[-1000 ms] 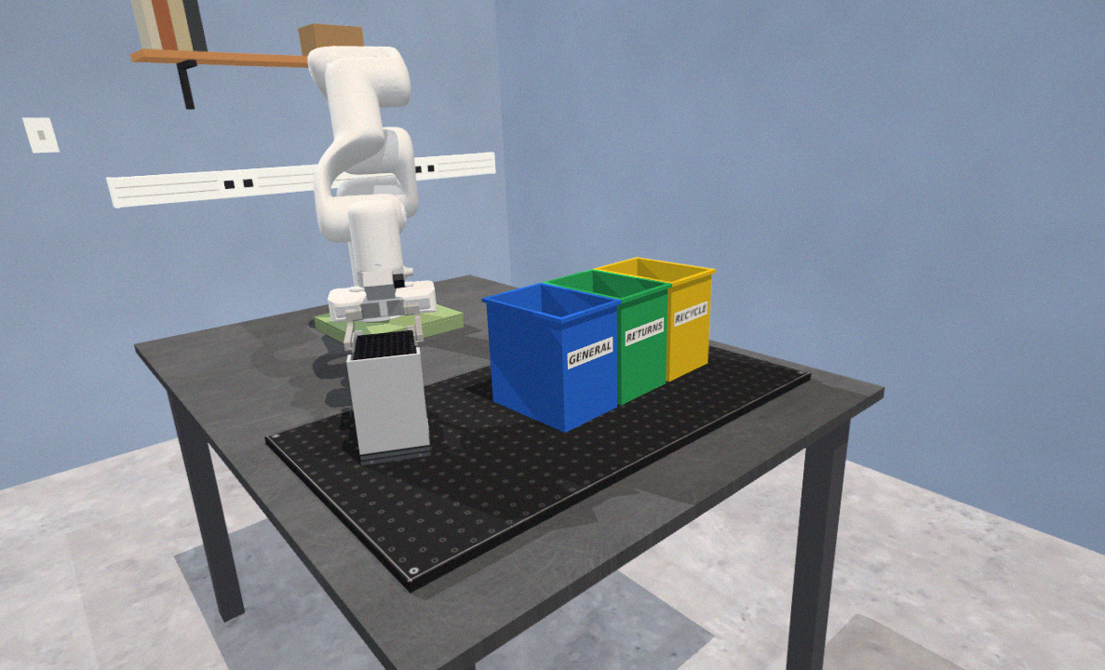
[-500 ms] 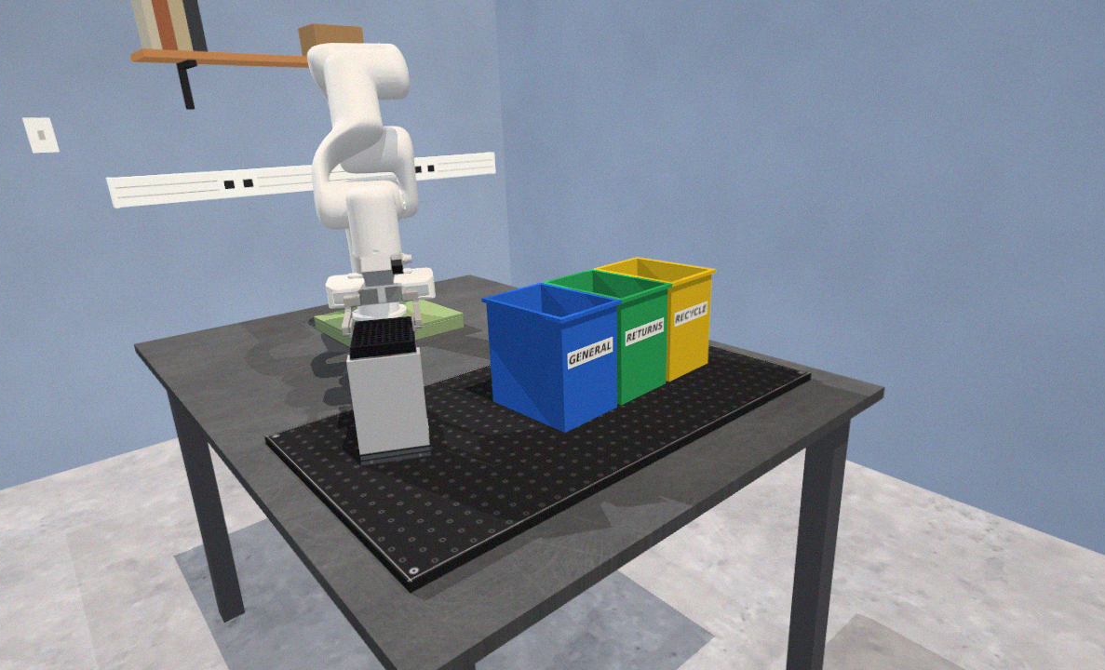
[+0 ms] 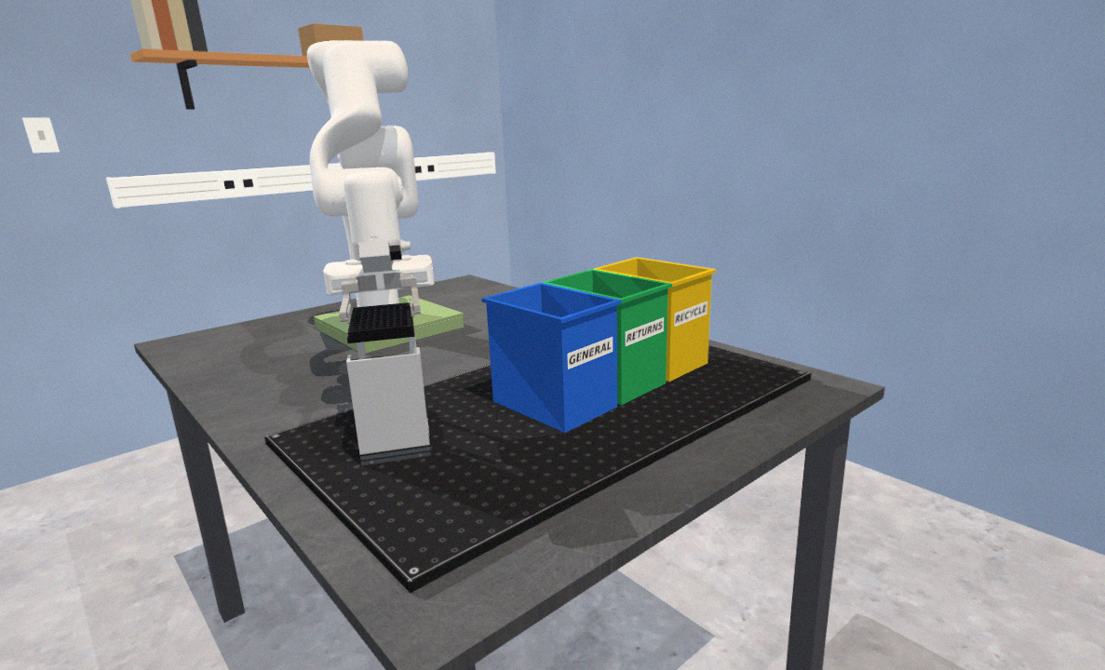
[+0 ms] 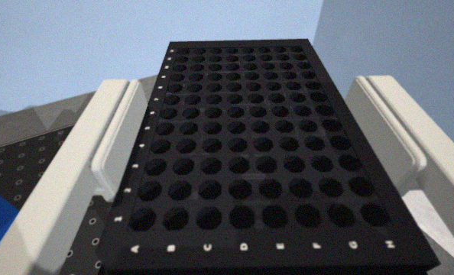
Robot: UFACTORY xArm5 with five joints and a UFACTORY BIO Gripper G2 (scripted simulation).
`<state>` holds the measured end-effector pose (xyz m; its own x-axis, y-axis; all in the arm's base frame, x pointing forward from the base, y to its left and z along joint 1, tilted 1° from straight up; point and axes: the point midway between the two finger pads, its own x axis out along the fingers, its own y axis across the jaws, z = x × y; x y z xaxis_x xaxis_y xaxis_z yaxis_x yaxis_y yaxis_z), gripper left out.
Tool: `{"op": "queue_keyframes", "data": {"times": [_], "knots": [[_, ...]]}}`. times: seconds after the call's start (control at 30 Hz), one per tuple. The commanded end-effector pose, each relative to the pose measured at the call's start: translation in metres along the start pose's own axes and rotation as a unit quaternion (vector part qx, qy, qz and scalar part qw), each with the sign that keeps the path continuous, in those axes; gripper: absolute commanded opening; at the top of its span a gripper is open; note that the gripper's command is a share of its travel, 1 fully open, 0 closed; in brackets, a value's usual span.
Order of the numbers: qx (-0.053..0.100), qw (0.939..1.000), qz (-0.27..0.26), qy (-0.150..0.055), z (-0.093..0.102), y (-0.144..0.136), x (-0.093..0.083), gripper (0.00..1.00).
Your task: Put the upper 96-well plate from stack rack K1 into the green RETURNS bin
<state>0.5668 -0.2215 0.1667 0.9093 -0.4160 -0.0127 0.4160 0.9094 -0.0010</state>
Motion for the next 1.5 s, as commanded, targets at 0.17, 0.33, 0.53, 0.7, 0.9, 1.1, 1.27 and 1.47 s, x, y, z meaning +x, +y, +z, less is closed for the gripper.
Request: {"op": "queue_keyframes", "data": {"times": [0.17,0.33,0.53,0.7,0.9,1.1,1.27,1.47], "knots": [[-0.004,1.0,0.0,-0.001,0.012,0.0,0.0,0.0],[-0.004,1.0,0.0,-0.001,0.02,0.0,0.0,0.0],[-0.004,1.0,0.0,-0.001,0.03,0.0,0.0,0.0],[-0.004,1.0,0.0,-0.001,0.035,0.0,0.0,0.0],[-0.004,1.0,0.0,-0.001,0.039,0.0,0.0,0.0],[-0.004,1.0,0.0,-0.001,0.039,0.0,0.0,0.0],[-0.004,0.9994,0.033,-0.001,0.039,0.007,-0.002,0.0],[-0.004,0.9911,0.133,-0.001,0.037,0.026,-0.007,0.0]]}}
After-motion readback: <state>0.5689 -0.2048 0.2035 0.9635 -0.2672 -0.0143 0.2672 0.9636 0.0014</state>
